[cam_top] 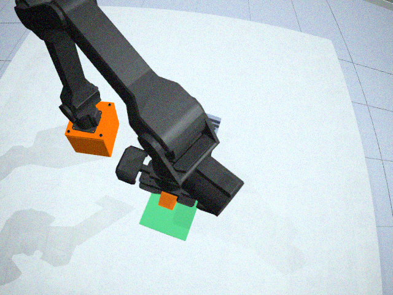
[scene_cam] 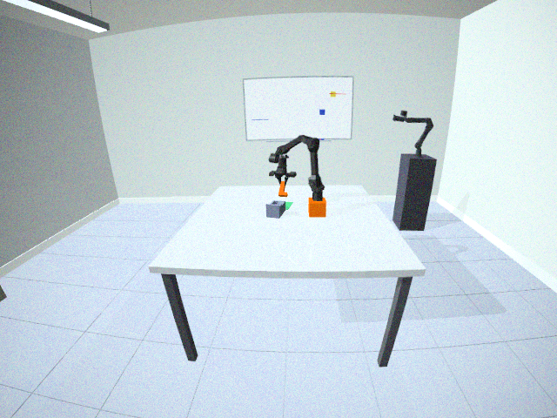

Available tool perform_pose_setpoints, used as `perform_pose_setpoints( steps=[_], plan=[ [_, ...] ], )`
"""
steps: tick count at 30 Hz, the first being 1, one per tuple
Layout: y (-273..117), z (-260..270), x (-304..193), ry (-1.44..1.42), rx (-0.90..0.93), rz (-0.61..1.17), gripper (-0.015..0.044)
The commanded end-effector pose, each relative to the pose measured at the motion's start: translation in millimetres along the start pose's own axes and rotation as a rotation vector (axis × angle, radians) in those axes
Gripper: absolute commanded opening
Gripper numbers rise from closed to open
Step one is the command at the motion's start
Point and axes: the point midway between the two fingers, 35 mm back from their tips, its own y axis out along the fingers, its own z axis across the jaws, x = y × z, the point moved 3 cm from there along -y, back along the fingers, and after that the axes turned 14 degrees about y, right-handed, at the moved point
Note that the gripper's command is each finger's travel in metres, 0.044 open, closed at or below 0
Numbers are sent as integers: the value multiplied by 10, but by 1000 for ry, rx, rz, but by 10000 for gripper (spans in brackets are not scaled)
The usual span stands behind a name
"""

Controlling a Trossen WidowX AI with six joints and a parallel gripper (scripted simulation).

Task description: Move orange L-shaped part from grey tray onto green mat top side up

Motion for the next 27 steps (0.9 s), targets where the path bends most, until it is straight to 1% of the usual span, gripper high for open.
perform_pose_setpoints(
  steps=[1,27],
  plan=[
    [73,6,2,-3,5,-2,0],
    [494,9,3,-3,5,-2,0]
  ],
)
